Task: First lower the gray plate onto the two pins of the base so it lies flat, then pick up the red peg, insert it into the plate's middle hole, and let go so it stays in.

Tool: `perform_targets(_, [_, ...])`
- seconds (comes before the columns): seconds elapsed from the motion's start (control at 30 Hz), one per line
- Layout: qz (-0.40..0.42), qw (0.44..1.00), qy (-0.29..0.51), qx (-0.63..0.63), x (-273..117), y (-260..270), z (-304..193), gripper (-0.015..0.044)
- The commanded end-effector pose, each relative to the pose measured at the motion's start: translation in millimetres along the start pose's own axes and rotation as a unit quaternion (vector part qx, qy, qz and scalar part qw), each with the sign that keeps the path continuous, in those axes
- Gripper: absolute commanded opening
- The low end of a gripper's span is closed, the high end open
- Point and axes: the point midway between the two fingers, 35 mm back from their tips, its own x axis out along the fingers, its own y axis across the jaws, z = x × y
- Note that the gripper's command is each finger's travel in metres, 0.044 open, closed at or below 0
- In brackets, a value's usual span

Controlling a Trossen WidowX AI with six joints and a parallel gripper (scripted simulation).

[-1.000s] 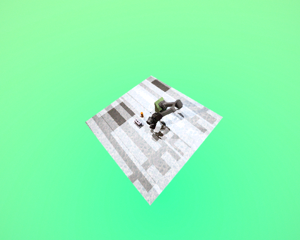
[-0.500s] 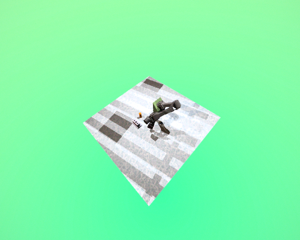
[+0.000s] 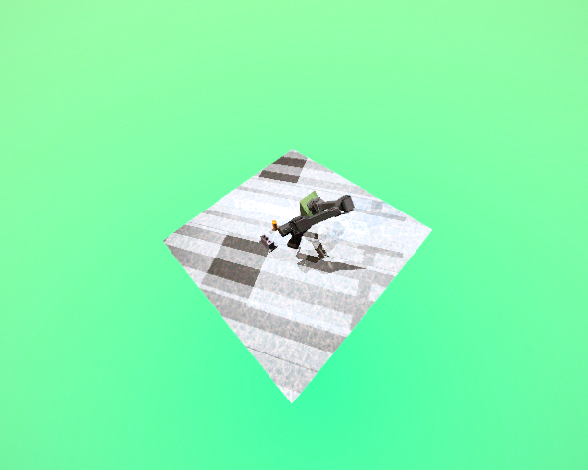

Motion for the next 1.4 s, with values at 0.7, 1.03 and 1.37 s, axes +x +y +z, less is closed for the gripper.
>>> perform_targets(0.7, [0.001,1.000,-0.006,0.007,-12,21,51,0.0000])
perform_targets(1.03, [0.001,1.000,-0.007,0.005,-14,29,80,0.0000])
perform_targets(1.37, [0.000,1.000,-0.006,0.003,-16,34,110,0.0000])
